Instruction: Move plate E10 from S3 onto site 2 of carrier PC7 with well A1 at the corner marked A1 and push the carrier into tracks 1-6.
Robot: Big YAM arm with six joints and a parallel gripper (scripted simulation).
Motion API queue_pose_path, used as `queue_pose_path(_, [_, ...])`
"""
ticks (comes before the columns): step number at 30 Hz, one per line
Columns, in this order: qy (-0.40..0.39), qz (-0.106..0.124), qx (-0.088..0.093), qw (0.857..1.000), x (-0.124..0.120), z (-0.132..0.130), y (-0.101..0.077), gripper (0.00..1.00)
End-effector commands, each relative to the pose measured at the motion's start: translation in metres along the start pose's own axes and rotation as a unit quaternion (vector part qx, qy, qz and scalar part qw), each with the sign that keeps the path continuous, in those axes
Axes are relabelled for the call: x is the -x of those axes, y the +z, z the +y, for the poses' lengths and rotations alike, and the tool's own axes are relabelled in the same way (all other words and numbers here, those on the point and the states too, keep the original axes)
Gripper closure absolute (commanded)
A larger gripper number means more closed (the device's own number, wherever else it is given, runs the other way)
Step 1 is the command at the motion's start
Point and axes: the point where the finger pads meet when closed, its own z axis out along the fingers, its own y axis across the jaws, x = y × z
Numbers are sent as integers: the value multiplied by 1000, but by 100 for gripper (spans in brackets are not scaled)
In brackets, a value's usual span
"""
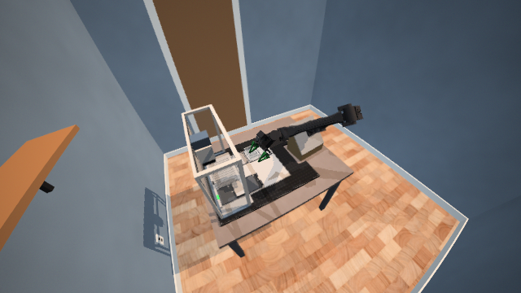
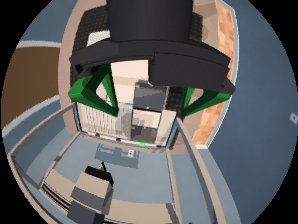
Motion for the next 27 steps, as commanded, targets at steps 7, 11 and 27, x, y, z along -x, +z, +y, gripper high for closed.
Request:
queue_pose_path(7, [-3, -10, 5, 1000, 32, 1, 32, 0])
queue_pose_path(11, [-4, -7, 7, 1000, 37, 0, 47, 0])
queue_pose_path(27, [-4, -10, 5, 1000, 67, -13, 93, 0])
